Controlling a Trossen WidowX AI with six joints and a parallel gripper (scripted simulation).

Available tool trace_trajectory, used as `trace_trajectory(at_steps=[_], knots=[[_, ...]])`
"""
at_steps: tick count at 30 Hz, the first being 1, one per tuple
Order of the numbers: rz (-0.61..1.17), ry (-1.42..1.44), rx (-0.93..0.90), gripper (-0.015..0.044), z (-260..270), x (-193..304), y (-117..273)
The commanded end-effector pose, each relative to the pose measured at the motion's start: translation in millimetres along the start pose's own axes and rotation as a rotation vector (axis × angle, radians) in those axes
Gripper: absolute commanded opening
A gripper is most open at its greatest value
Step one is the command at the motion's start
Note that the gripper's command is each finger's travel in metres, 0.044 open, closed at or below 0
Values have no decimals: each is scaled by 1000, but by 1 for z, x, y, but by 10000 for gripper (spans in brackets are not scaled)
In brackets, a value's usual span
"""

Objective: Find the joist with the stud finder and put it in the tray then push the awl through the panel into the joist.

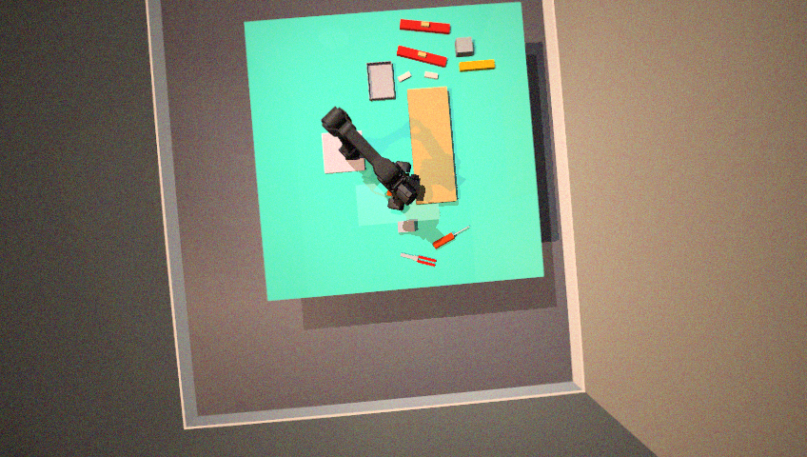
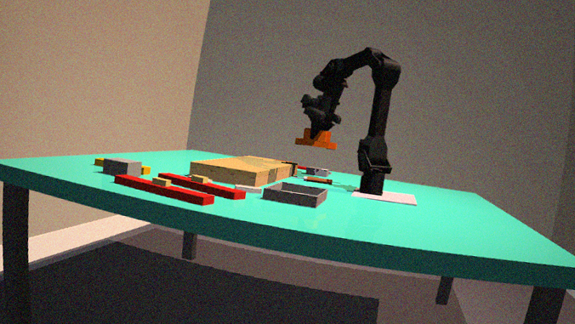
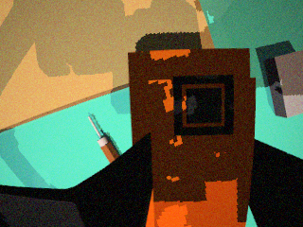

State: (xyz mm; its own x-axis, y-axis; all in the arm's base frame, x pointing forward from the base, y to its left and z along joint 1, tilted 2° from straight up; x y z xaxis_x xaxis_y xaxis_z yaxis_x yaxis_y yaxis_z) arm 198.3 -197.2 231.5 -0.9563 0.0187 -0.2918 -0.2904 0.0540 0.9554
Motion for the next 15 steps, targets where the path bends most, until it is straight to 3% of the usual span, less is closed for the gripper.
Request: trace_trajectory(at_steps=[1, 15], knots=[[-9, 41, -9, 0, -3, -20, 1], [-20, 156, -40, 0, -6, -83, -8]])
Point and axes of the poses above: the point midway between the two fingers, 35 mm back from their tips, its own y axis back along the fingers, its own z axis across the jaws, x = y × z, the point moved 7 cm from there along y, back along the fingers, and after that the axes turned 12 degrees about y, right-handed, at the moved point
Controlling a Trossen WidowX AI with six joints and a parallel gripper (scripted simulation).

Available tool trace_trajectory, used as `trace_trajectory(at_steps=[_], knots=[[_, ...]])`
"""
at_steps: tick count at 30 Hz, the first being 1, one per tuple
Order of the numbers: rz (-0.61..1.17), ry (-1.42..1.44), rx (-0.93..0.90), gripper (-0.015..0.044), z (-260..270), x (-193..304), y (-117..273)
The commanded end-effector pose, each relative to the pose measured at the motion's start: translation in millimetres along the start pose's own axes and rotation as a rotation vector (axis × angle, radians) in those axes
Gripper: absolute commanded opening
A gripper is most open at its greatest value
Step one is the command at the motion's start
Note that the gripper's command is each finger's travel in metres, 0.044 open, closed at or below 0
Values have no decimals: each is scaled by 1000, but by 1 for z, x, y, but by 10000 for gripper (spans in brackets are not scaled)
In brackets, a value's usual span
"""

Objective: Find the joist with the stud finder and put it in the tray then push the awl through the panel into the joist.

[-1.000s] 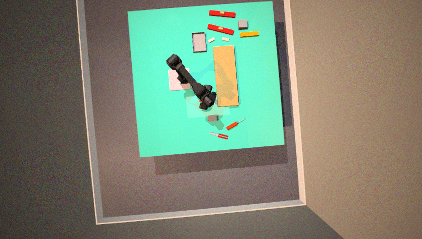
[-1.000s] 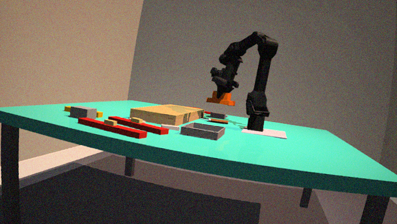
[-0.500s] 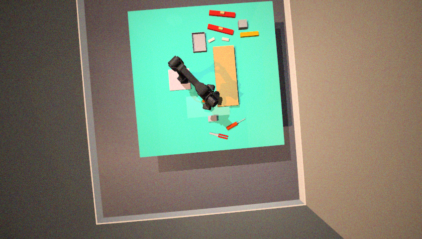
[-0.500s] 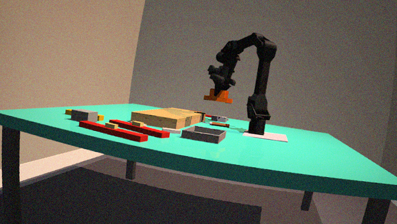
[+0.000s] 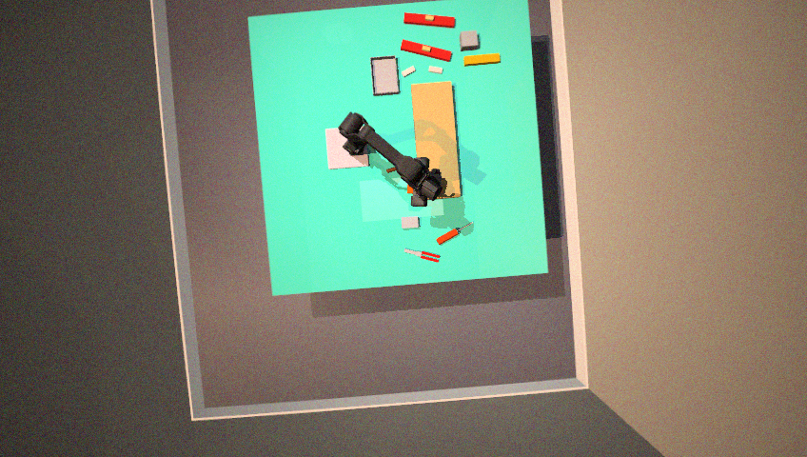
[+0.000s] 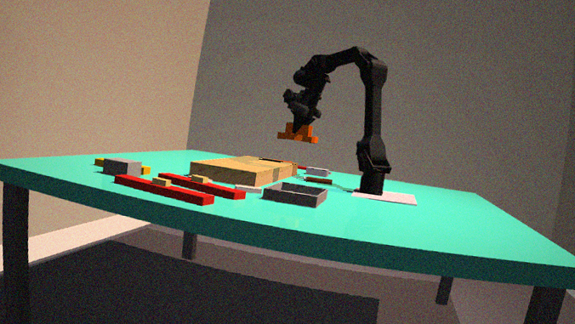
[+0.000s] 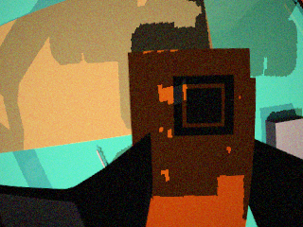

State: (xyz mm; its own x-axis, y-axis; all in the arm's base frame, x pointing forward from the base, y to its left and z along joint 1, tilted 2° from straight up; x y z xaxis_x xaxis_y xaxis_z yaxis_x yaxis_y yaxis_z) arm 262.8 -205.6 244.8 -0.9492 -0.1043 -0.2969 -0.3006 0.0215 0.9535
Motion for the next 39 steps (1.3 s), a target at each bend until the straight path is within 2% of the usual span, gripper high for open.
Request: trace_trajectory(at_steps=[1, 13, 39], knots=[[-10, 41, -9, 0, -1, -21, -3], [-19, 134, -35, 0, 1, -72, -18], [-19, 135, -35, 0, 1, -67, -45]])
Point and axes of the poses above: the point midway between the two fingers, 35 mm back from their tips, its own y axis back along the fingers, its own z axis across the jaws, x = y × z, the point moved 7 cm from there along y, back along the fingers, and after that the axes turned 12 degrees about y, right-handed, at the moved point
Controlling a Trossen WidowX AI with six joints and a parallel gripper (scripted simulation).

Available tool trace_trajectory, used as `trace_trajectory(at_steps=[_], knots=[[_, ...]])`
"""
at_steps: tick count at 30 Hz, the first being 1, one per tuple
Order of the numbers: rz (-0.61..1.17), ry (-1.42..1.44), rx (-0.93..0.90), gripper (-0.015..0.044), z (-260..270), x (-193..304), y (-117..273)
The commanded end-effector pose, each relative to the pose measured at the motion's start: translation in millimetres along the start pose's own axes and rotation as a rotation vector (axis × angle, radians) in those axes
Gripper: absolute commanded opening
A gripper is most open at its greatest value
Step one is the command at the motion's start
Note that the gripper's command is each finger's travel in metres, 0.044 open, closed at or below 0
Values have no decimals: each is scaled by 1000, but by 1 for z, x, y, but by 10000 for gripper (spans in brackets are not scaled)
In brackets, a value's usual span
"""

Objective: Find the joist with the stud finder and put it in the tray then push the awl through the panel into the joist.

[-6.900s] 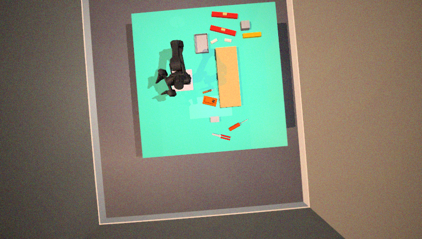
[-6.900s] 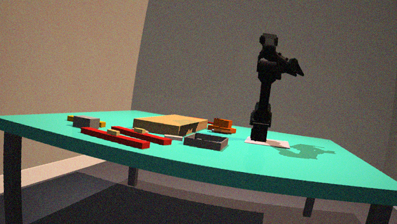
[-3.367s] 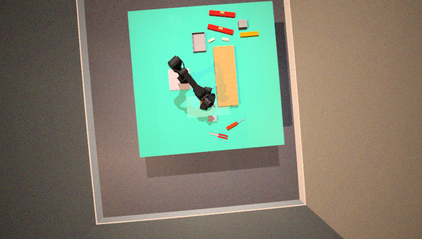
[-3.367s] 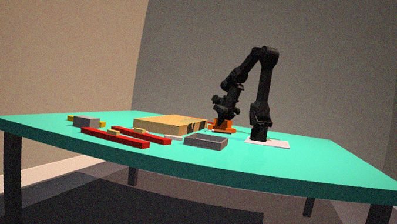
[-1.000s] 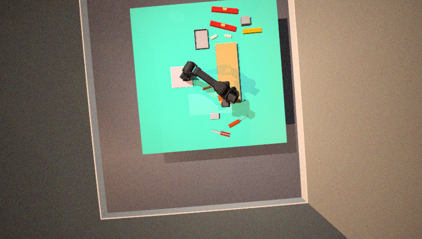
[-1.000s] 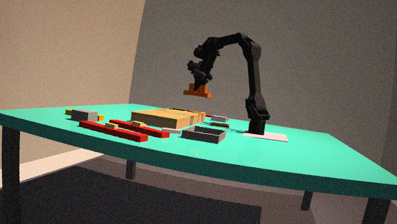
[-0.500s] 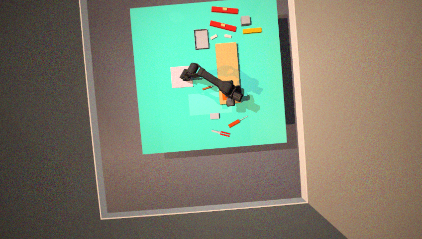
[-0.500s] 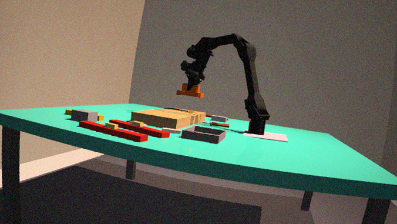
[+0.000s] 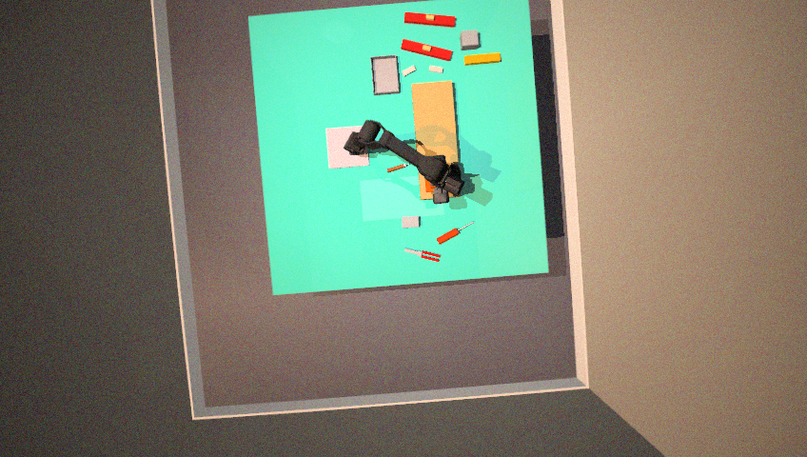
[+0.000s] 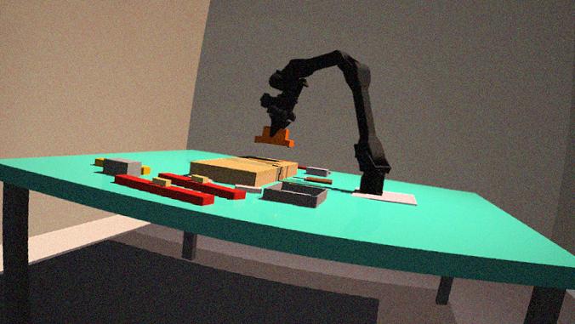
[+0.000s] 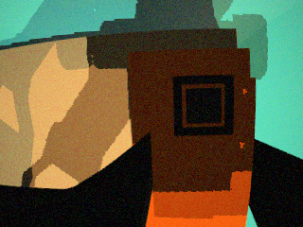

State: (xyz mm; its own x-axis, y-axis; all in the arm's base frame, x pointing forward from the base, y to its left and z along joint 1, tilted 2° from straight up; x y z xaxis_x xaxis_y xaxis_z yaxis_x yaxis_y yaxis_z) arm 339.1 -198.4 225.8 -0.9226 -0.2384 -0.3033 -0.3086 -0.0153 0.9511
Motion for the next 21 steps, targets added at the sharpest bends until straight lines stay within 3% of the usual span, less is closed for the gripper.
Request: trace_trajectory(at_steps=[1, 21], knots=[[-5, -1, 0, 0, 0, 1, -6], [-5, -1, 0, 0, 2, 8, -30]])
Point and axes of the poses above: the point midway between the two fingers, 35 mm back from their tips, its own y axis back along the fingers, its own z axis across the jaws, x = y × z, the point moved 7 cm from there along y, back along the fingers, and after that the axes turned 12 degrees about y, right-handed, at the moved point
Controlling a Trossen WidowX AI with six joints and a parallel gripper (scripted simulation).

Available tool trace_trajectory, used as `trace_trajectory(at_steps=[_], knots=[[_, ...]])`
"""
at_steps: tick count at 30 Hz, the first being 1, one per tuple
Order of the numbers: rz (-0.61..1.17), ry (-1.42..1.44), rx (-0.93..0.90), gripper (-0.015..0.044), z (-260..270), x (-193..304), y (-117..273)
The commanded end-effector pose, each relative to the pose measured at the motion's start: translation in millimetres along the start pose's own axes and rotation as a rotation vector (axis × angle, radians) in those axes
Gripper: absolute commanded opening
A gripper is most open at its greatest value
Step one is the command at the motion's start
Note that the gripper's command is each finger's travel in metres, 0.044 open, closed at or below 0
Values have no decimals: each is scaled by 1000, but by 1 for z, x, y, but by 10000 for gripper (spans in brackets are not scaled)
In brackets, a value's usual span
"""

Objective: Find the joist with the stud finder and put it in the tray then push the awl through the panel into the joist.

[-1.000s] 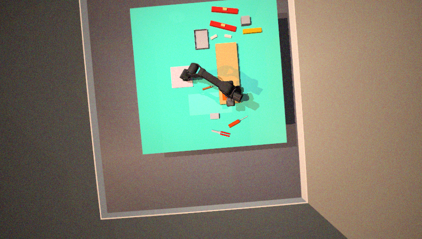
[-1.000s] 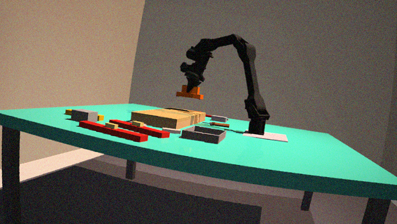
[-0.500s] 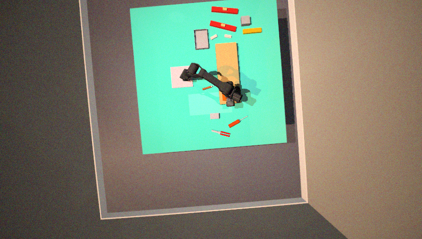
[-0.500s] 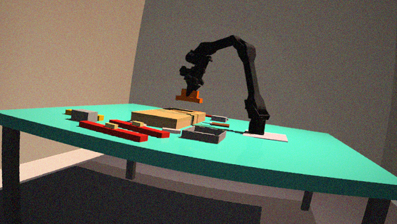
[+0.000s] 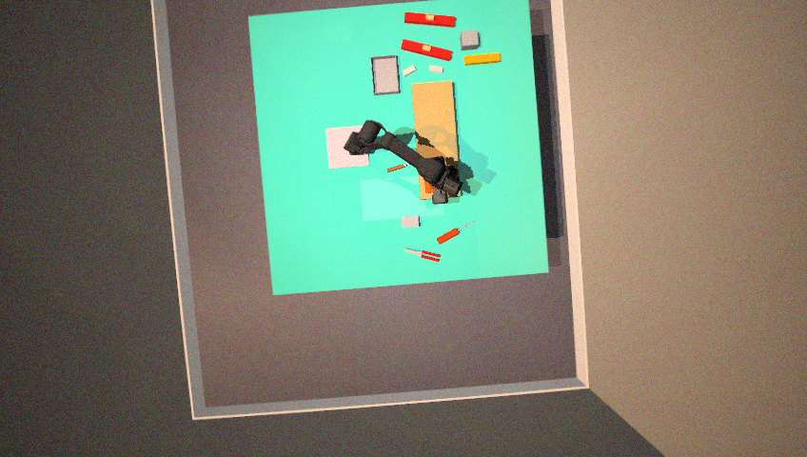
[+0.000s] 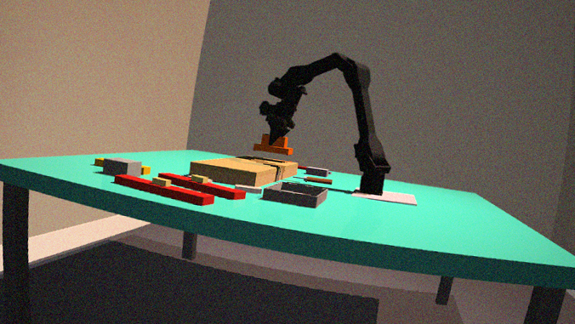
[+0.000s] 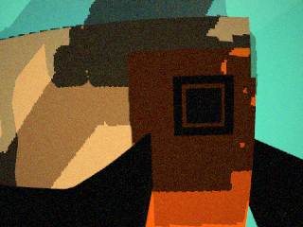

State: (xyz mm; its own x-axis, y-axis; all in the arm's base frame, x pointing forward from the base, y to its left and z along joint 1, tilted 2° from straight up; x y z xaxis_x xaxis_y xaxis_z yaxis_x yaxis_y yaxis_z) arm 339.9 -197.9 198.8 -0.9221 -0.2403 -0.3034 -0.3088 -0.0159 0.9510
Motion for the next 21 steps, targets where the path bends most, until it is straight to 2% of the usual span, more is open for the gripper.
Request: trace_trajectory(at_steps=[1, 21], knots=[[-4, -3, 0, 0, 1, 1, -5], [-4, -3, 0, 0, 2, 8, -27]])
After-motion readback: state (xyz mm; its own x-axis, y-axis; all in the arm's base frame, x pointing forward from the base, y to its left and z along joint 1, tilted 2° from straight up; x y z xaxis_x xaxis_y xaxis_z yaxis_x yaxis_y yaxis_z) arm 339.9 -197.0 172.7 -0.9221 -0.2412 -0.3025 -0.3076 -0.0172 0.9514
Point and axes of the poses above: the point midway between the two fingers, 35 mm back from their tips, its own y axis back along the fingers, its own z axis across the jaws, x = y × z, the point moved 7 cm from there along y, back along the fingers, and after that the axes turned 12 degrees about y, right-handed, at the moved point
